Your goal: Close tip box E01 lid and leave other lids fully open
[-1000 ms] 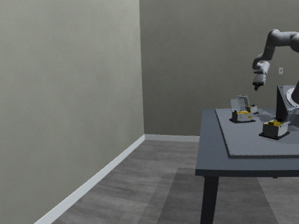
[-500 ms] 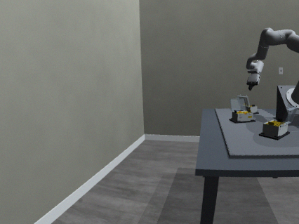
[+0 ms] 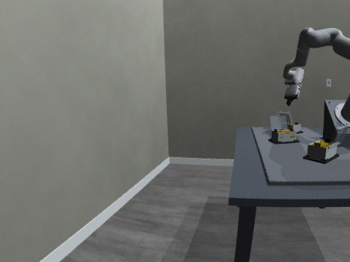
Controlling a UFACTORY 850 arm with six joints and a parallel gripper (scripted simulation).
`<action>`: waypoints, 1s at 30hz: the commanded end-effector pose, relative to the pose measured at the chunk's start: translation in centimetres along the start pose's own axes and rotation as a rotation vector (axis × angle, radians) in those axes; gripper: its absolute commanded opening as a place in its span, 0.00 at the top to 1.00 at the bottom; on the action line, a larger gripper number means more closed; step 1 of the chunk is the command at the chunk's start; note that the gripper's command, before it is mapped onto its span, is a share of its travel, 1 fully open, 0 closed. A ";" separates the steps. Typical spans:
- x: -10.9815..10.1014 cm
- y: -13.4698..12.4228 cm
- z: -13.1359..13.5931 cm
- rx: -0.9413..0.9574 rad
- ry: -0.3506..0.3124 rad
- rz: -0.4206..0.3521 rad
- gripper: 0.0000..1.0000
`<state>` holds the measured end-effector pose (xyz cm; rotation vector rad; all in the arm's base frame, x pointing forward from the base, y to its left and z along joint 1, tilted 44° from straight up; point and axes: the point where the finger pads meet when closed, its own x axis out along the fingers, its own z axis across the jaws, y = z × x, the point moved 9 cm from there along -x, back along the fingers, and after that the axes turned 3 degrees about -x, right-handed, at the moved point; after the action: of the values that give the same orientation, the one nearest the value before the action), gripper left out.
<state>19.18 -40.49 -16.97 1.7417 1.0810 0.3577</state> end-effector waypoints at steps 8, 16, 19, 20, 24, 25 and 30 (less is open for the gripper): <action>4.1 7.7 1.0 0.133 -0.045 -0.363 1.00; 6.7 11.5 1.7 0.203 -0.064 -0.549 1.00; 8.1 13.3 2.1 0.238 -0.073 -0.642 1.00; 8.6 13.9 2.2 0.250 -0.077 -0.673 1.00; 9.7 15.3 2.5 0.252 -0.077 -0.680 1.00; 9.7 15.3 2.5 0.252 -0.077 -0.680 1.00; 9.7 15.2 2.5 0.252 -0.077 -0.680 1.00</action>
<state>33.64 -35.50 -7.34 1.4698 1.6248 -0.2743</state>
